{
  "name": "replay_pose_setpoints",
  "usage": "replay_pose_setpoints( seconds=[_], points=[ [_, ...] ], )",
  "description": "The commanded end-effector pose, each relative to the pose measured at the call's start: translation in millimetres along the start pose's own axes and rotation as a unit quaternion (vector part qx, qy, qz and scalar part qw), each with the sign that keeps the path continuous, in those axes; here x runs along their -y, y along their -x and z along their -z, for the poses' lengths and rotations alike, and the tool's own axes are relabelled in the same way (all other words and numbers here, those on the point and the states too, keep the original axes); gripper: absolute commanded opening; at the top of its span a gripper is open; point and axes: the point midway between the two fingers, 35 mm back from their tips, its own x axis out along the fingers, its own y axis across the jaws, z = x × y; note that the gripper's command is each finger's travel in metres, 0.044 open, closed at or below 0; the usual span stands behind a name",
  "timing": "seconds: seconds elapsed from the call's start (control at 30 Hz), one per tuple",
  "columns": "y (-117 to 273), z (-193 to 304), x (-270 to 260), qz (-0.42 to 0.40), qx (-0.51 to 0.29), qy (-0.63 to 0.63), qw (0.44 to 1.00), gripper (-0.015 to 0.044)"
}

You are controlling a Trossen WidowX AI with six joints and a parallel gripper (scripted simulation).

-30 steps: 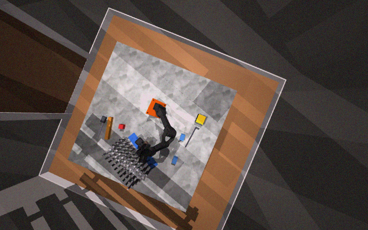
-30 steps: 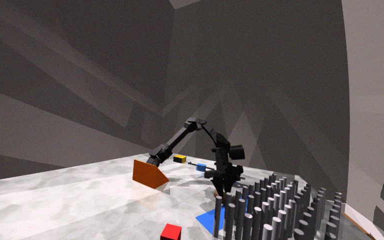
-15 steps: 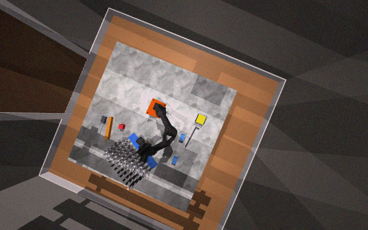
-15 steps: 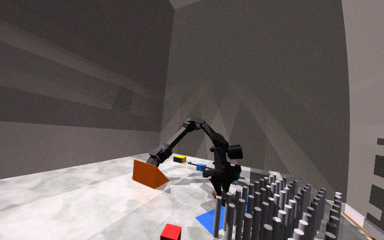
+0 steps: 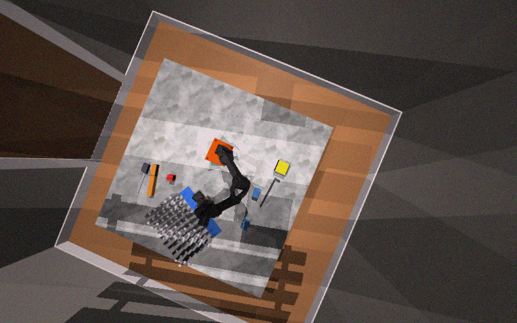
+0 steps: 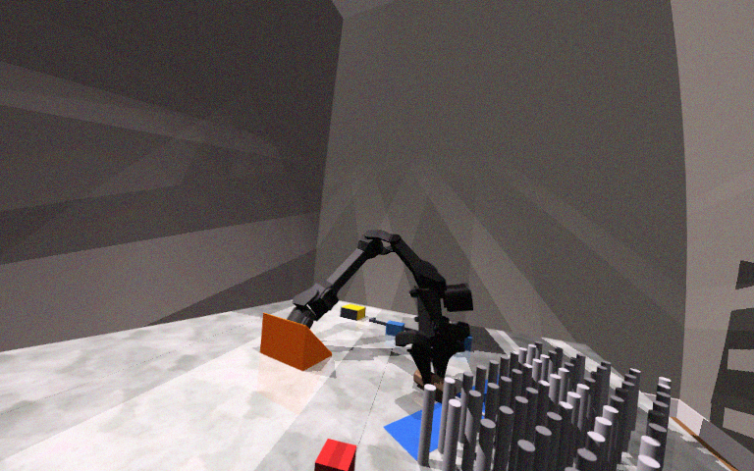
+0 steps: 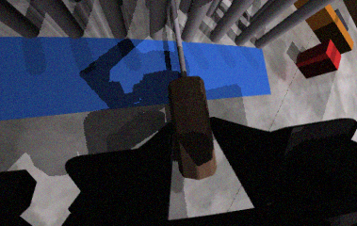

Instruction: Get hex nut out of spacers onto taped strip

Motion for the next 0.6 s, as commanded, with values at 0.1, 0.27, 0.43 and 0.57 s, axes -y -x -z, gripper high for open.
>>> replay_pose_setpoints(
  seconds=[0.1,0.27,0.43,0.57],
  points=[
    [2,4,1,0.002,0.002,-0.003,1.000,0.0000],
    [3,7,1,0.002,0.002,-0.003,1.000,0.0000],
    [5,10,1,0.002,0.002,-0.003,1.000,0.0000],
    [6,12,1,0.002,0.002,-0.003,1.000,0.0000]
  ],
)
